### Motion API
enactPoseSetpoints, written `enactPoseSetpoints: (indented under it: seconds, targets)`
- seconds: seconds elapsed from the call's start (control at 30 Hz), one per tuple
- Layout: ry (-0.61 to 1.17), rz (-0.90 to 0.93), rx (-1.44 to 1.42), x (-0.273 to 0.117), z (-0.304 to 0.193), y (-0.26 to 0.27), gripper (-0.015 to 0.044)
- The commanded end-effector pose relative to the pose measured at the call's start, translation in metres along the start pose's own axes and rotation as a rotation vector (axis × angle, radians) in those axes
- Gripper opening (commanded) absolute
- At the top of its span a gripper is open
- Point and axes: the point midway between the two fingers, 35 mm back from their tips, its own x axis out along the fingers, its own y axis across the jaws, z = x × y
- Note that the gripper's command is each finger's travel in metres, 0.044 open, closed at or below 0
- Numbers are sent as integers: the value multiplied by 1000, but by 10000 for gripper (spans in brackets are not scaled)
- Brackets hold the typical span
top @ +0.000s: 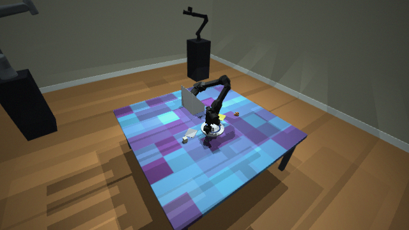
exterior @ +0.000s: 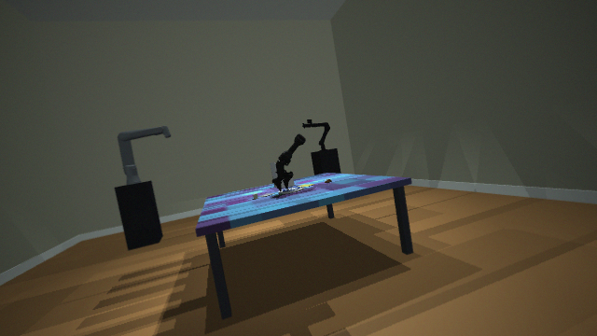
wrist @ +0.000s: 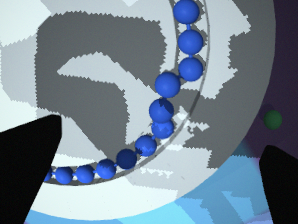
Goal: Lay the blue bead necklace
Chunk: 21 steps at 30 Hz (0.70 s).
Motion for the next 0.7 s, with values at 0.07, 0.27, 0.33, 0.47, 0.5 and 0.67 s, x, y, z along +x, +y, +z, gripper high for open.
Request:
enactPoseSetpoints:
  seconds: [0.07,0.27,0.33,0.47,0.5,0.67]
  targets:
    - [0,2,-5,0,0,0,440]
    - [0,2,-5,0,0,0,440]
    - [0,2,-5,0,0,0,440]
    - [0,1,-48,-16,6,2,335]
    - [0,1,-65,-23,8,2,309]
    - [0,1,-90,-32,11,4,177]
